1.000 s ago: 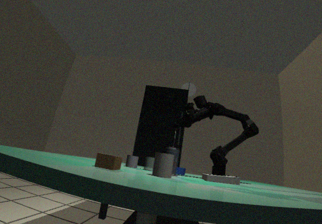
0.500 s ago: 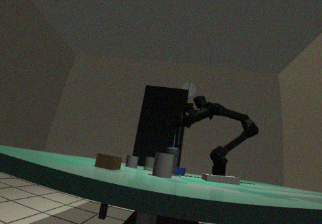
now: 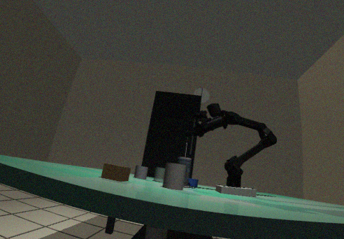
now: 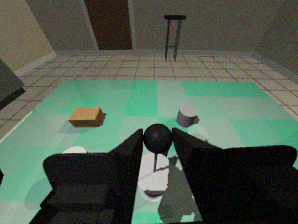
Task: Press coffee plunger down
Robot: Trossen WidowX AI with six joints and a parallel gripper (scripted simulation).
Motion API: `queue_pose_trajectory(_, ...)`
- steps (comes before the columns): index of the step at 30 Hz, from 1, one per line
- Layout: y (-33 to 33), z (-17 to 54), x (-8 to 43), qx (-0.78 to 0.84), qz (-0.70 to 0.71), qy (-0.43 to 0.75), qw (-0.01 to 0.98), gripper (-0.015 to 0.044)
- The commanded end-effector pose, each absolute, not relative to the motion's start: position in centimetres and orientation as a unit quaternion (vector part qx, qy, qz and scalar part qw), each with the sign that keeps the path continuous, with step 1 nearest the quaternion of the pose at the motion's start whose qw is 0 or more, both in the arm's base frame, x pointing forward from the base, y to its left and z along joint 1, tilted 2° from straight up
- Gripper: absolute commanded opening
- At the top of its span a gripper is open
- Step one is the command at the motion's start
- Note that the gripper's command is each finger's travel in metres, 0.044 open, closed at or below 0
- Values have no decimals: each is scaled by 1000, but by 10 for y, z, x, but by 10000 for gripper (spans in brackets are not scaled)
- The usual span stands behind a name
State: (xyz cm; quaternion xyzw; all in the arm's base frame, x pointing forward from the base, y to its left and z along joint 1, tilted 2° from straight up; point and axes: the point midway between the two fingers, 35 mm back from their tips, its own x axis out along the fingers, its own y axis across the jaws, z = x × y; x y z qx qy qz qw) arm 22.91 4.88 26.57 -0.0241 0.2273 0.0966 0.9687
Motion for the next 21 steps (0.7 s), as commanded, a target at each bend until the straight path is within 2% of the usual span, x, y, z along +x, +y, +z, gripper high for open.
queue_pose_trajectory(1,49,251,230,-27,98,237,966,128)
queue_pose_trajectory(21,50,220,234,-27,98,237,966,128)
